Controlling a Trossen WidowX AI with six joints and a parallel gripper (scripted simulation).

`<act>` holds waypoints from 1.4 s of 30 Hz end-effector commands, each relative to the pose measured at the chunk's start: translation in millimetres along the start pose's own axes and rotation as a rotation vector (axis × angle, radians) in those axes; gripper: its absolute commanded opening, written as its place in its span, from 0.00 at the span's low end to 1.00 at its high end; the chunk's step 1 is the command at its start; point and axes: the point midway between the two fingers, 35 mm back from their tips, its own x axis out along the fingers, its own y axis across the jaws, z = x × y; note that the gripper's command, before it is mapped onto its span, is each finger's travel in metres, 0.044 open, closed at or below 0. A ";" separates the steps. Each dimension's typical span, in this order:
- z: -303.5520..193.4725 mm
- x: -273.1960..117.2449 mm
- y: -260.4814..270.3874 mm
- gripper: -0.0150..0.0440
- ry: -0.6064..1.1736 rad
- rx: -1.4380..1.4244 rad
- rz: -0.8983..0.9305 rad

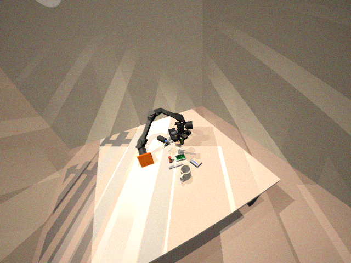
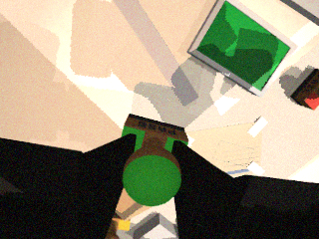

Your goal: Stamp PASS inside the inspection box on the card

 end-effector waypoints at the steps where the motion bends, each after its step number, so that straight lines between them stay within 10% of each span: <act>1: 3.6 3.0 12.6 0.25 0.007 0.004 -0.001; 42: 7.1 61.4 25.5 0.25 0.008 0.003 0.000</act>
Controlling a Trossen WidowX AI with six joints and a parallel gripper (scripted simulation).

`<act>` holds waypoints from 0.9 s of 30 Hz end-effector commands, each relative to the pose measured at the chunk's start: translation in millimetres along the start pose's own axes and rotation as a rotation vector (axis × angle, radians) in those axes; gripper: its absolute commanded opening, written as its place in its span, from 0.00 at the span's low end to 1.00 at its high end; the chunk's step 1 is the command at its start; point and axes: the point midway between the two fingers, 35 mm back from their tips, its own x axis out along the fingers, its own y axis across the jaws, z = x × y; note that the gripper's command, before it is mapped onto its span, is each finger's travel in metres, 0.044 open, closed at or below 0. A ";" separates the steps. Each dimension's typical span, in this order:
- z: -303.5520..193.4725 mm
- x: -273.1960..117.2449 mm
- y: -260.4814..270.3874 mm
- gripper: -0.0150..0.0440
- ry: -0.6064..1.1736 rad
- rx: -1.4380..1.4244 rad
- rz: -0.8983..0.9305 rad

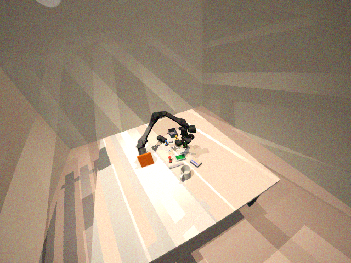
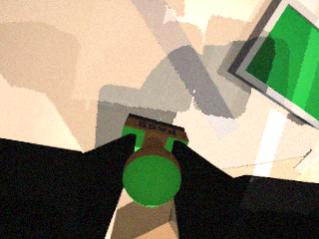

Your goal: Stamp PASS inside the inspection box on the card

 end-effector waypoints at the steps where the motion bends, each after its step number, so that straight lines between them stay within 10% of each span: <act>1: -1.9 8.7 -1.3 0.25 0.008 0.007 -0.004; 11: -2.8 19.0 -1.9 0.25 0.010 0.007 -0.004; 21: -1.6 15.9 -0.9 0.68 0.003 0.000 -0.002; 27: 2.2 -24.4 1.9 0.68 -0.002 0.003 -0.003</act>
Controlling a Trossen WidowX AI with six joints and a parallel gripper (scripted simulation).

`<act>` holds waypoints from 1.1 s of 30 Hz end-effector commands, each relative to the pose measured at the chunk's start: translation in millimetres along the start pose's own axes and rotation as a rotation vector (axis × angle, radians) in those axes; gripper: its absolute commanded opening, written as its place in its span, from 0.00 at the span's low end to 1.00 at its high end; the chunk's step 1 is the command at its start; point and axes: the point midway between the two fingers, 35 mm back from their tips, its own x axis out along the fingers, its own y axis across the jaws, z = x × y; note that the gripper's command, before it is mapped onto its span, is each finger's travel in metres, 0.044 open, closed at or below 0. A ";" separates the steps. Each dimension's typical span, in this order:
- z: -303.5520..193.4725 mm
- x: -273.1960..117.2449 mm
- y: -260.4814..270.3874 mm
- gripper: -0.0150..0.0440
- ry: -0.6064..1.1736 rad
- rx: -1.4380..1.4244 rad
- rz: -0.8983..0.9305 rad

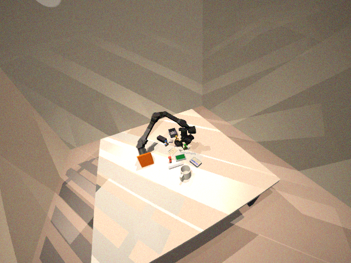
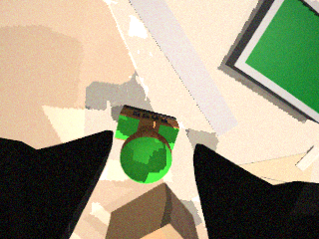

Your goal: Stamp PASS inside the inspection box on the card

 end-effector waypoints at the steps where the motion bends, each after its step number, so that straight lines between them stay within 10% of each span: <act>1: 6.4 -49.0 3.1 0.68 -0.015 -0.003 0.015; 6: 3.2 -108.2 -4.7 0.68 -0.008 0.001 0.014; 33: 3.2 -108.7 -4.1 0.68 -0.005 0.008 0.020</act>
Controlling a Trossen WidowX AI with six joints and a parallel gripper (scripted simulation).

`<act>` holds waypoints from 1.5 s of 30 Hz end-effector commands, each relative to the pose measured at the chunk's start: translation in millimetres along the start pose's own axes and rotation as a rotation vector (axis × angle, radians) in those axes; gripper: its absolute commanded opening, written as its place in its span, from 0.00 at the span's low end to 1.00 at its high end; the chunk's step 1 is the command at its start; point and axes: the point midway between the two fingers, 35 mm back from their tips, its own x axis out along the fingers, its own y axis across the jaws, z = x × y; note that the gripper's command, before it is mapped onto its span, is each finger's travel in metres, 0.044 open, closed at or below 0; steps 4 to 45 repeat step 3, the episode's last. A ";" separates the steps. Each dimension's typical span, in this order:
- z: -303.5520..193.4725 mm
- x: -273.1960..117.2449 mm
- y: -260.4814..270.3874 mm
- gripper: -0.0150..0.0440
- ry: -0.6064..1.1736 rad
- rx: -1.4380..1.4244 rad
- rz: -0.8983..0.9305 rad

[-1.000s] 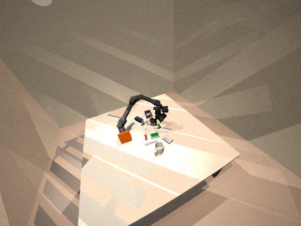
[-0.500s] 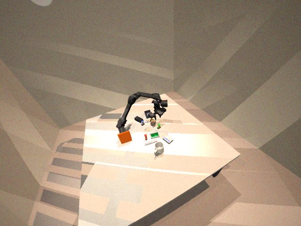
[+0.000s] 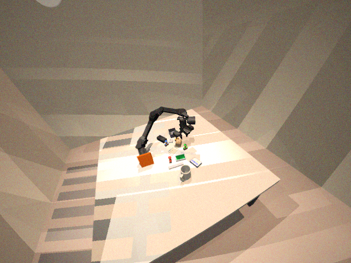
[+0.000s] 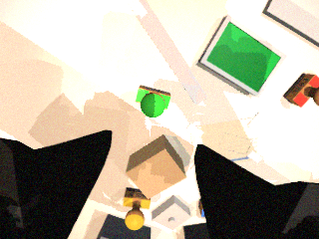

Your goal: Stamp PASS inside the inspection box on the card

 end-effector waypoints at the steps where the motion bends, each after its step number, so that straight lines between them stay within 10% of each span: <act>1: 0.0 0.0 0.0 0.68 0.000 0.000 0.000; 45: 0.0 0.0 0.0 0.68 0.000 0.000 0.000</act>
